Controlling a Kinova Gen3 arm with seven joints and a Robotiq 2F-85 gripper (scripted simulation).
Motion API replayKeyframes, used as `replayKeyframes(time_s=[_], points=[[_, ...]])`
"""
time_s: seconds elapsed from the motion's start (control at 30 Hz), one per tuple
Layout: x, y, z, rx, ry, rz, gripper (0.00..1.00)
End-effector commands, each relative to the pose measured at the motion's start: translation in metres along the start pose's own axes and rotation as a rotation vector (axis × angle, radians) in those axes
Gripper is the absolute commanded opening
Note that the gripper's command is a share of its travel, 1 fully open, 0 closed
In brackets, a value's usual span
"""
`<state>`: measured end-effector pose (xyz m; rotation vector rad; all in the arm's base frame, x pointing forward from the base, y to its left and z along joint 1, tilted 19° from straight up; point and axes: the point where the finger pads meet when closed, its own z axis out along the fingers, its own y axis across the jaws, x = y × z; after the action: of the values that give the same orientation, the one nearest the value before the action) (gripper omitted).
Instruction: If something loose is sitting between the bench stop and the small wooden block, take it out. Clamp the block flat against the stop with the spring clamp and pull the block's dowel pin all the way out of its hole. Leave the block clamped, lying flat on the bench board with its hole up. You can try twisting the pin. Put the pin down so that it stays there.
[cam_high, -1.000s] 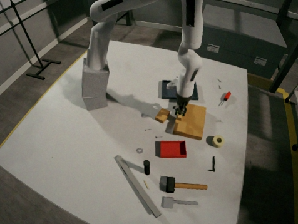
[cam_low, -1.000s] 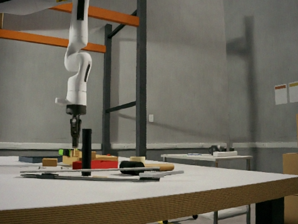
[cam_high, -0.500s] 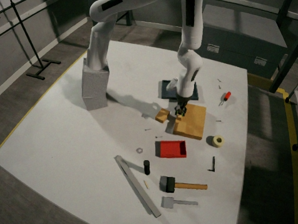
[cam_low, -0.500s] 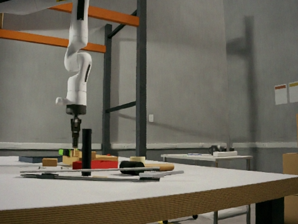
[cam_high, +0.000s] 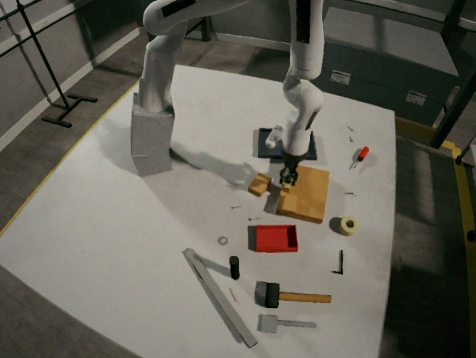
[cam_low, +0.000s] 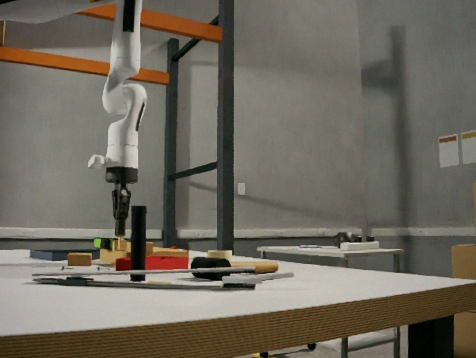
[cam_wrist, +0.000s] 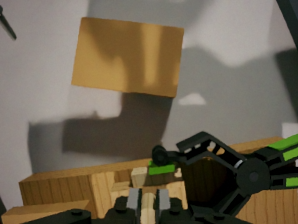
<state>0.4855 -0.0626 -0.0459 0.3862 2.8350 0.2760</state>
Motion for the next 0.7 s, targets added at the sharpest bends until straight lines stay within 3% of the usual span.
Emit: replayKeyframes(time_s=[0.0,0.67], points=[[-0.0011,-0.0002,-0.0010,0.000,-0.002,-0.030,0.10],[-0.0011,-0.0002,-0.0011,0.000,-0.002,-0.187,0.10]])
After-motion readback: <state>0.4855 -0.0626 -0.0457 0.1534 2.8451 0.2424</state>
